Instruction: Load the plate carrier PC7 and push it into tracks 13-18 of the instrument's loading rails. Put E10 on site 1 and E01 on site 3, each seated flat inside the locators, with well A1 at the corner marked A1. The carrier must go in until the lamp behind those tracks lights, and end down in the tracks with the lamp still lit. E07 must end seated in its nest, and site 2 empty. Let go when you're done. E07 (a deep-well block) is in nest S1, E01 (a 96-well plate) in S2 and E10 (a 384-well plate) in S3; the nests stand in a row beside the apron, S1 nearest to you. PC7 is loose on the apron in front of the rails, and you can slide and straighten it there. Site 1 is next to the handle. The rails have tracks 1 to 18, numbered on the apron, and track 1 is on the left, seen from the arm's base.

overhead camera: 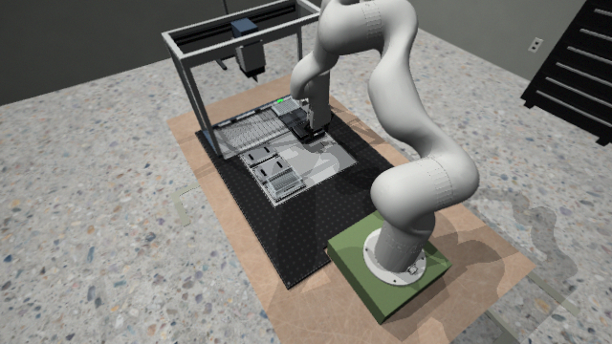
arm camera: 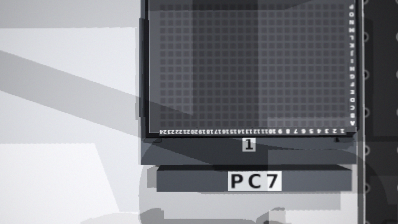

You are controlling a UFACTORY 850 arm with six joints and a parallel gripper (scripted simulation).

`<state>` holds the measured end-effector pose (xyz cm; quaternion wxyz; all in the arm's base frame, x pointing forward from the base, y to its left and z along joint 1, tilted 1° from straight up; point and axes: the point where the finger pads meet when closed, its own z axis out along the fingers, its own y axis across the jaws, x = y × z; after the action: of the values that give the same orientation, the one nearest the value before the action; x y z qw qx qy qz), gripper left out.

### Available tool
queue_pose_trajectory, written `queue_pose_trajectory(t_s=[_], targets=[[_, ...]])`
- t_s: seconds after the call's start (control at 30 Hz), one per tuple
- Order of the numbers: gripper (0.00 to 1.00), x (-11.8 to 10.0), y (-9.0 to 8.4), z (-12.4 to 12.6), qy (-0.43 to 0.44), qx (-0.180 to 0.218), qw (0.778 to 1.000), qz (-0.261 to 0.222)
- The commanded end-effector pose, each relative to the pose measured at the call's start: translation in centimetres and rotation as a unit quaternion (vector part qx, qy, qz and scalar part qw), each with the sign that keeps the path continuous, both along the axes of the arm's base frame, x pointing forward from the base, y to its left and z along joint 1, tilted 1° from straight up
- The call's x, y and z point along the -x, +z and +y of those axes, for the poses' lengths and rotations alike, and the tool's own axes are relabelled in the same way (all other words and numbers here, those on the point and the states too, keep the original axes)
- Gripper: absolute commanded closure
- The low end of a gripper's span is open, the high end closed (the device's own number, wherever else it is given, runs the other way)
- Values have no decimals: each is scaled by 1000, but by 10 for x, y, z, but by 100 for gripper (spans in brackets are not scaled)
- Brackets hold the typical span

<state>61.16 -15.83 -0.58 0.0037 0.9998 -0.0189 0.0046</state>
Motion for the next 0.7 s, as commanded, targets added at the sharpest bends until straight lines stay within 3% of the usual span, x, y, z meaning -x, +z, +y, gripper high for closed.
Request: queue_pose_trajectory(t_s=[0.0, 0.67], targets=[[18, -1, 7, 0, 0, 0, 1000, -1], [18, -1, 37, 0, 0, 0, 1000, -1]])
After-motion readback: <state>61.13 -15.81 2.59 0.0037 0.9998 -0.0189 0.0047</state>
